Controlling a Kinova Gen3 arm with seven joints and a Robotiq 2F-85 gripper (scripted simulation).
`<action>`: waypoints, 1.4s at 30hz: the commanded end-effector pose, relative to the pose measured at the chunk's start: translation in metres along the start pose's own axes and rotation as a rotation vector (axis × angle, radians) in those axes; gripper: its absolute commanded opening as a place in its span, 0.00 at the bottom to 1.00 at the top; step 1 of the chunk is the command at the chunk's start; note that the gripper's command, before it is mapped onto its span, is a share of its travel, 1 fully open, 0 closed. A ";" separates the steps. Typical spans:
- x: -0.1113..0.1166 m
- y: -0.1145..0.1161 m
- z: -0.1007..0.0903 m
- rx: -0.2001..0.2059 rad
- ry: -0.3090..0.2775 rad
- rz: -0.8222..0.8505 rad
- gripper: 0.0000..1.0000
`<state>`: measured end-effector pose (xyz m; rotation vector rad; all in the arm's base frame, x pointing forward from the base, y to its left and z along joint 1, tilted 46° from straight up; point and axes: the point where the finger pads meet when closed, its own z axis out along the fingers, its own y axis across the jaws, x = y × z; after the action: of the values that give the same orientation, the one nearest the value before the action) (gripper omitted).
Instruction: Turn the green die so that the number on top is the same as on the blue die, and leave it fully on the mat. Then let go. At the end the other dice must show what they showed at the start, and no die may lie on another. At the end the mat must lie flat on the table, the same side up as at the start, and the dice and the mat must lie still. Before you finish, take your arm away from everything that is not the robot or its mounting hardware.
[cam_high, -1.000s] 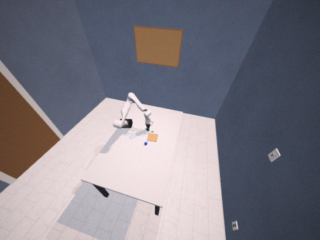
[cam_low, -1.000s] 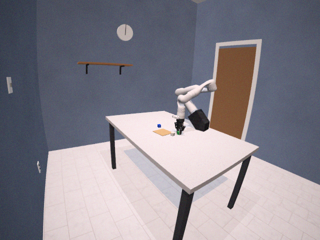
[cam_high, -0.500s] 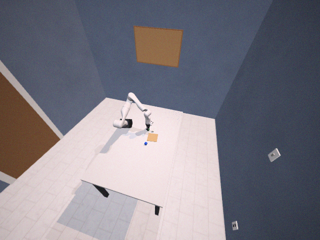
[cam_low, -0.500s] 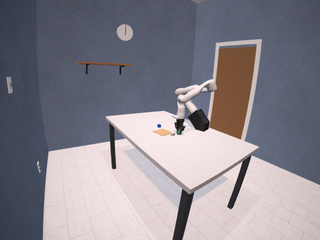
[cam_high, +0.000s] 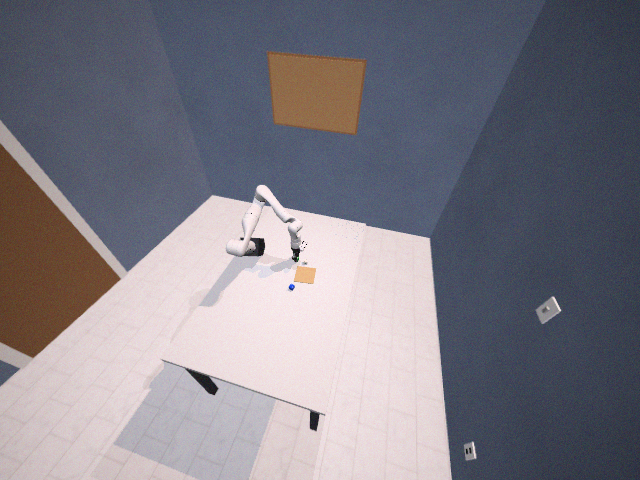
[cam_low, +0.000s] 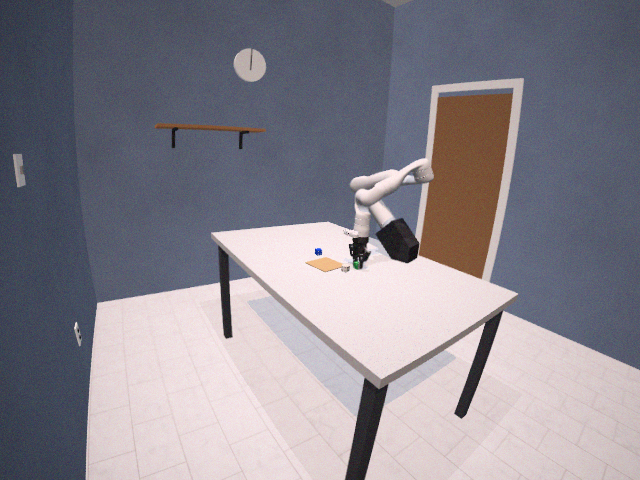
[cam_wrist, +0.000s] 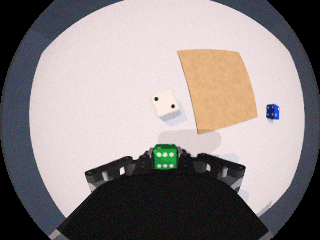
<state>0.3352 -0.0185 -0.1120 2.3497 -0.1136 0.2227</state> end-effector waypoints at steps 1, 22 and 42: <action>0.001 -0.002 -0.006 0.005 0.001 -0.005 0.26; 0.001 -0.002 -0.096 0.005 0.001 -0.005 0.26; 0.084 0.067 -0.092 0.016 0.000 -0.014 0.26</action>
<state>0.3825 0.0207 0.0013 2.3574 -0.0518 0.2375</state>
